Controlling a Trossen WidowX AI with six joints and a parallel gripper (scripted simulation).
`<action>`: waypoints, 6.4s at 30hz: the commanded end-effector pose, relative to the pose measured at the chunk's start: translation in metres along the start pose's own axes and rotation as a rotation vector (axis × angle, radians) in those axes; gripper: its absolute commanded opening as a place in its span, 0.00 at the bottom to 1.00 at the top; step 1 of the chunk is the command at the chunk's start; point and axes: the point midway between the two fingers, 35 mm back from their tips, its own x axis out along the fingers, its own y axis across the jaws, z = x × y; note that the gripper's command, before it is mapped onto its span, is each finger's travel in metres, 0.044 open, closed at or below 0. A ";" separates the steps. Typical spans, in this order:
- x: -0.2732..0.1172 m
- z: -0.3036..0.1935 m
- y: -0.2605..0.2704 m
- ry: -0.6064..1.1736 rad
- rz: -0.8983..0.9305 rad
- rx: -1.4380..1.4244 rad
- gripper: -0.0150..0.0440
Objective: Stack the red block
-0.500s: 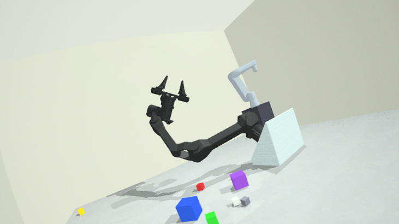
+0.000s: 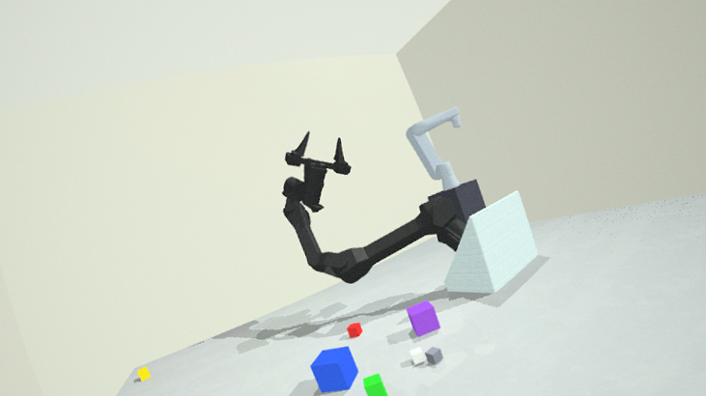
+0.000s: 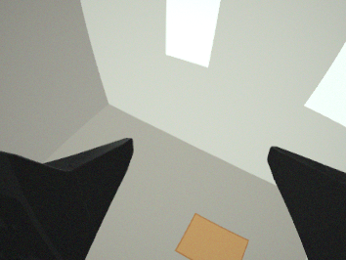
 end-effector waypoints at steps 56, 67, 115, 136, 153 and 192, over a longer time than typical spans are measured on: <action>0.059 -0.214 -0.062 1.609 -0.799 -0.181 1.00; -0.011 -0.274 -0.079 1.933 -0.889 -0.001 1.00; -0.261 -0.370 0.017 2.569 -0.928 0.839 1.00; -0.282 -0.381 0.028 2.570 -0.928 0.839 1.00; -0.289 -0.384 0.032 2.571 -0.928 0.838 1.00; -0.259 -0.369 0.016 2.569 -0.928 0.840 0.25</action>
